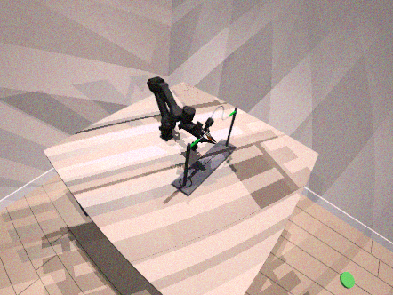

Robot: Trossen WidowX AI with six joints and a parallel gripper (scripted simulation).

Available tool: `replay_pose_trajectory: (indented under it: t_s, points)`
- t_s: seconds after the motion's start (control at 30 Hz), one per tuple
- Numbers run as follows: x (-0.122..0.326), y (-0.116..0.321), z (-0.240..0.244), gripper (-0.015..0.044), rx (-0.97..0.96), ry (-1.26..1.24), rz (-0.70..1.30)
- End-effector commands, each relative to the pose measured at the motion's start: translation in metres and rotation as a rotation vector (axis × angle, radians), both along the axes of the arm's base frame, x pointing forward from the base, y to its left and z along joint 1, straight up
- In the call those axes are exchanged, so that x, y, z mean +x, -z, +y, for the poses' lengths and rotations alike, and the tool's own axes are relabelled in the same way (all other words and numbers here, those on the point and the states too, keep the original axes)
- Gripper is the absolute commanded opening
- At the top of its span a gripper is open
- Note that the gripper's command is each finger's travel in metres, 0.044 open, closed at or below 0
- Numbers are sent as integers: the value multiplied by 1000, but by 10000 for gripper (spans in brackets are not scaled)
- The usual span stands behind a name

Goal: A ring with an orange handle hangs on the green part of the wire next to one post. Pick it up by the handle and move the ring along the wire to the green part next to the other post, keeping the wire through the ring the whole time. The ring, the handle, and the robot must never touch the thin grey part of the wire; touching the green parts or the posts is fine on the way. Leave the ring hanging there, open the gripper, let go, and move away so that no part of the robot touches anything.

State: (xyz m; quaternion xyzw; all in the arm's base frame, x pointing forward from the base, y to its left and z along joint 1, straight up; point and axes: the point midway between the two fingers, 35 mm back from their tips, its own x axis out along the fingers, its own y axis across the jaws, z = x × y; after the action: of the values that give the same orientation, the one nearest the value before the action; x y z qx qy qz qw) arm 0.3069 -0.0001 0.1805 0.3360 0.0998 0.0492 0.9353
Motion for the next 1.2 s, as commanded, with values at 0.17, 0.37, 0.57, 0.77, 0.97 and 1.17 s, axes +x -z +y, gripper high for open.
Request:
replay_pose_trajectory:
  t_s: [0.17,0.37,0.57,0.77,0.97,1.17]
  points:
    - [-13,-22,16,-150,136,-71,64]
    - [-24,-38,26,-150,249,-135,124]
    - [-35,-56,33,-150,367,-210,181]
    - [-46,-75,36,-150,481,-293,230]
    - [-51,-95,40,-150,604,-340,243]
    - [-51,-109,43,-150,693,-350,237]
